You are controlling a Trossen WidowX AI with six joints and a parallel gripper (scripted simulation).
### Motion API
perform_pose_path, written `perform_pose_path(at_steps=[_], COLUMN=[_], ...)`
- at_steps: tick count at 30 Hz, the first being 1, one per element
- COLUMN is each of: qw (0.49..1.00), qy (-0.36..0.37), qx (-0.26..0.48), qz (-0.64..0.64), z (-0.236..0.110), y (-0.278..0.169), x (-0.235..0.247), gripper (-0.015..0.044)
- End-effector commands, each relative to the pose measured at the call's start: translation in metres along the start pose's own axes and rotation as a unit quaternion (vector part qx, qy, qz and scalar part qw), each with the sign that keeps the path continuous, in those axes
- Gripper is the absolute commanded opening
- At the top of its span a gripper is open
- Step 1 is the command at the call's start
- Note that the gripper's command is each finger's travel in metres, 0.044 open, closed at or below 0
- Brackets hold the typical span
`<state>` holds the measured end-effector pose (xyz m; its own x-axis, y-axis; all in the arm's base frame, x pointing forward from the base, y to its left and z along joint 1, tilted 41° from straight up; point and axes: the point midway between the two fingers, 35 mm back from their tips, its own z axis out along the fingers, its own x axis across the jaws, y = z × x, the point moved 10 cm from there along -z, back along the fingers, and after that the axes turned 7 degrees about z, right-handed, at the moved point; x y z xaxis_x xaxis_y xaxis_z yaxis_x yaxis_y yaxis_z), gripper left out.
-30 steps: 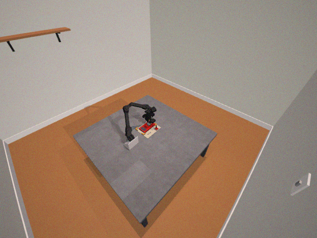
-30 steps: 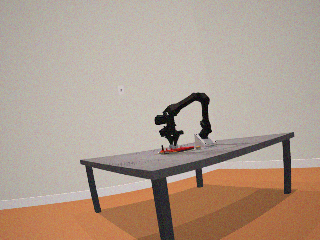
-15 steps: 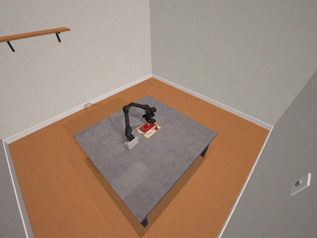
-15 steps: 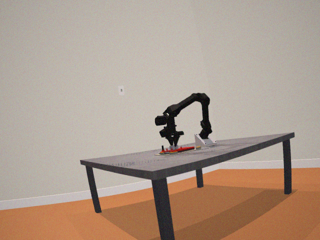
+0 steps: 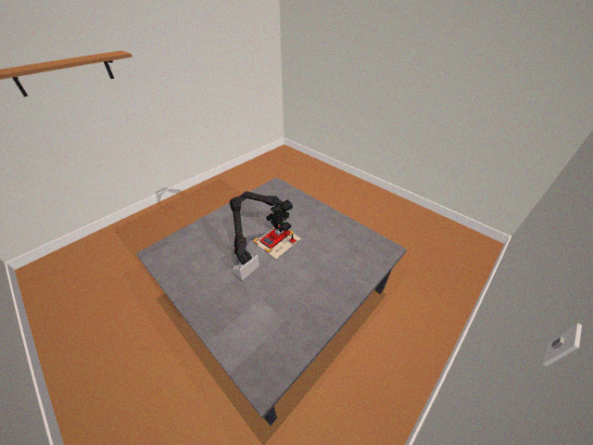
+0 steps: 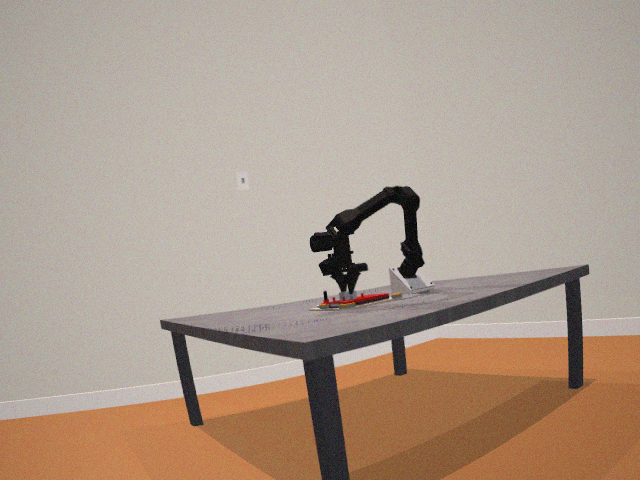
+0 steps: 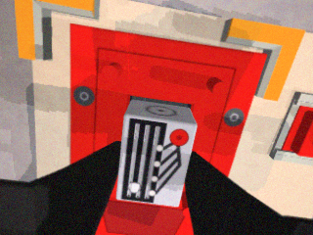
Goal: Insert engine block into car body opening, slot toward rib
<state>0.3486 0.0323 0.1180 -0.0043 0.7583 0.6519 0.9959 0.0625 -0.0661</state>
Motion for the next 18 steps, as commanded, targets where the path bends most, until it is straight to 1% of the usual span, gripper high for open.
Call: perform_pose_path(at_steps=[1,15,18], qw=[1.0,1.0,1.0], qy=[0.002,0.002,0.0], qx=[0.0,0.0,0.0], qz=[0.002,0.002,0.0], z=[0.0012,0.0039,0.0029], y=[0.0001,0.0001,0.0], x=[0.0001,0.0001,0.0], gripper=[0.0159,0.0159,0.0238])
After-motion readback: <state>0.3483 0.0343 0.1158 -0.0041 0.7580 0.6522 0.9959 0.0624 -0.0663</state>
